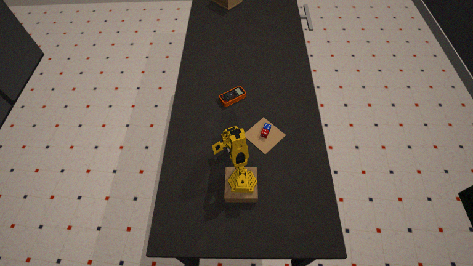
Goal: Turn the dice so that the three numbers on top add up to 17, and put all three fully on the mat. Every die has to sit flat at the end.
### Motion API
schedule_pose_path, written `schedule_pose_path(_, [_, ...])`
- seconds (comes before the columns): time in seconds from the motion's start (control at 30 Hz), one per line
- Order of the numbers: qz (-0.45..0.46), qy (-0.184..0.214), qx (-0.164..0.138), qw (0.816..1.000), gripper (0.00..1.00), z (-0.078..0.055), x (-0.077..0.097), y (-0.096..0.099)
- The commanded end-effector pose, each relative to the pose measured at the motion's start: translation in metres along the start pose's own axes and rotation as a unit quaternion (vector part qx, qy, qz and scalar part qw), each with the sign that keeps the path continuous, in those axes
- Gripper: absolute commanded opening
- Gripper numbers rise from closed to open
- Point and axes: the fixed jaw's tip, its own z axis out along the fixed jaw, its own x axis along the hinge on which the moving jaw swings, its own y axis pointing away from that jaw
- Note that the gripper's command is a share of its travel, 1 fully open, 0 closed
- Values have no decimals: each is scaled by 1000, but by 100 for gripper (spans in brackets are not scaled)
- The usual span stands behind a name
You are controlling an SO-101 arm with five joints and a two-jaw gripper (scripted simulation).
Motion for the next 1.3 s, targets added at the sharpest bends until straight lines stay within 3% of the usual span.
schedule_pose_path(0.0, [-8, -1, -11, 1000, 17, 3, -2, 5])
schedule_pose_path(0.77, [-8, -1, -11, 1000, 35, 3, -2, 5])
schedule_pose_path(1.27, [-8, -1, -11, 1000, 36, -2, -2, 4])
